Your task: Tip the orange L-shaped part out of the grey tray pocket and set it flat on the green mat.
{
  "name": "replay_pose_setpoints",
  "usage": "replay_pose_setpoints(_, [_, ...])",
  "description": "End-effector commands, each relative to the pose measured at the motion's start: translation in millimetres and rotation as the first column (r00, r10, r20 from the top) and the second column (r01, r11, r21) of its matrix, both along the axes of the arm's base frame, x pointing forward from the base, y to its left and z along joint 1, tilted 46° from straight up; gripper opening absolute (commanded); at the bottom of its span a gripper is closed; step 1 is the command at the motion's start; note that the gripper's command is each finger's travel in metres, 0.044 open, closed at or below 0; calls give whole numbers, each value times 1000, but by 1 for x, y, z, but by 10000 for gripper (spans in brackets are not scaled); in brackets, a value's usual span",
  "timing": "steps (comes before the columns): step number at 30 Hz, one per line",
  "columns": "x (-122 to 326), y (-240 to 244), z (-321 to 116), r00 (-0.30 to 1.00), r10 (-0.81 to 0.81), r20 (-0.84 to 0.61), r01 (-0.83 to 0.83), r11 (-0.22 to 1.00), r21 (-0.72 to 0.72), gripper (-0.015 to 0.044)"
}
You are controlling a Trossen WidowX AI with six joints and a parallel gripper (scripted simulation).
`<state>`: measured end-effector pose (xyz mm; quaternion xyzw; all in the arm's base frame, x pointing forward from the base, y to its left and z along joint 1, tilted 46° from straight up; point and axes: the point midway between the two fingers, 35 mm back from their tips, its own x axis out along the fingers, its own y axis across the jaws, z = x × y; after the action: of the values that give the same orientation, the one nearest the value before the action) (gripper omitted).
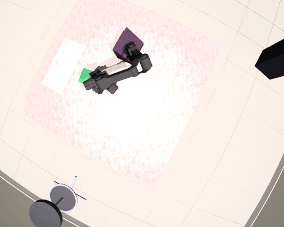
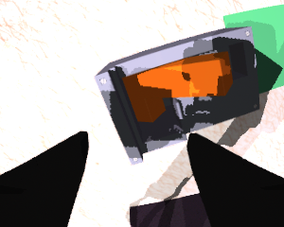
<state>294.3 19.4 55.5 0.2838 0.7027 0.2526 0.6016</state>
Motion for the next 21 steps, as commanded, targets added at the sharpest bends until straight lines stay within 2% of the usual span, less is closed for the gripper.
replay_pose_setpoints(1, [6, -12, -11, 953, -217, -213, 208, 976, -62, 280])
replay_pose_setpoints(3, [10, -19, -18, 868, -360, -343, 336, 933, -128, 280])
replay_pose_setpoints(6, [15, -29, -28, 670, -549, -500, 490, 833, -257, 280])
replay_pose_setpoints(9, [19, -38, -38, 425, -684, -593, 582, 708, -400, 280])
replay_pose_setpoints(10, [20, -40, -39, 378, -702, -603, 592, 684, -426, 280])
replay_pose_setpoints(21, [18, -29, -51, 362, -708, -606, 595, 676, -434, 280])
